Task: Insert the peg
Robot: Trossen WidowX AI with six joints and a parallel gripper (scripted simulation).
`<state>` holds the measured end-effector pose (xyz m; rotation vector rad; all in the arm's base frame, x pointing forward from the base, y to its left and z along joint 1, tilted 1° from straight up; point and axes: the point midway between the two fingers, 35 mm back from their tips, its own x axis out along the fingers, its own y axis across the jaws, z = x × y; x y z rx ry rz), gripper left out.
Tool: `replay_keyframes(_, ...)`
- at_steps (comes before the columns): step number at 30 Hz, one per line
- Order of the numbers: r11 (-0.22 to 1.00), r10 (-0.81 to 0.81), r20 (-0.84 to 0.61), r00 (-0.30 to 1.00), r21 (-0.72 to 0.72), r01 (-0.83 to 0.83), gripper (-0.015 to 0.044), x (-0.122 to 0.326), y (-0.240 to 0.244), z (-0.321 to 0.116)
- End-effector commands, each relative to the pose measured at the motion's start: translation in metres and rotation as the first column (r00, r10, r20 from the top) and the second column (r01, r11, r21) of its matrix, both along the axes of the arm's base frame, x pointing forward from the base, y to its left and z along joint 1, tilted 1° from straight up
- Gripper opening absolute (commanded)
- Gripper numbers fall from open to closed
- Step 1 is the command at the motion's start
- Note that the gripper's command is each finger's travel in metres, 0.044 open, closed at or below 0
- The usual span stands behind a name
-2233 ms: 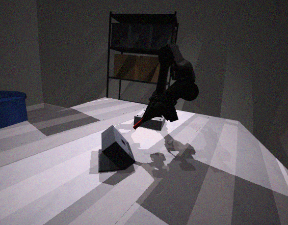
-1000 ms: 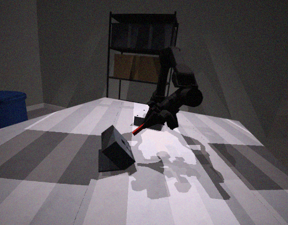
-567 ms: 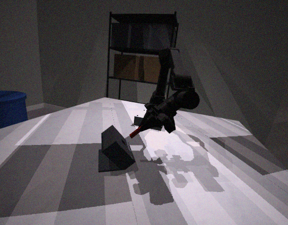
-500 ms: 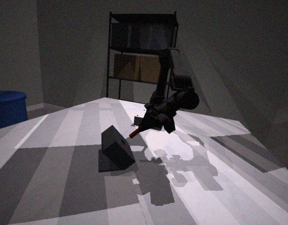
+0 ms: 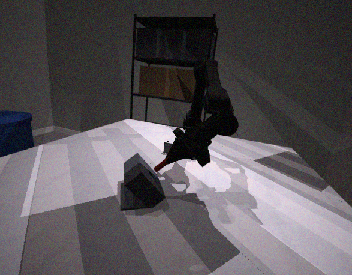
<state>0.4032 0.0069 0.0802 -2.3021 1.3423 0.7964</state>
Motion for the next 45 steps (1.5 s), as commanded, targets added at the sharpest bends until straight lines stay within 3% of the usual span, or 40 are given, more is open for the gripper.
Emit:
replay_keyframes(1,1.000,0.000,-0.008,1.000,-0.002,0.000,0.0000,0.0005,-0.0043,-0.0054)
replay_keyframes(45,1.000,-0.001,0.001,1.000,-0.003,0.001,0.0000,0.0018,-0.0100,-0.0119)
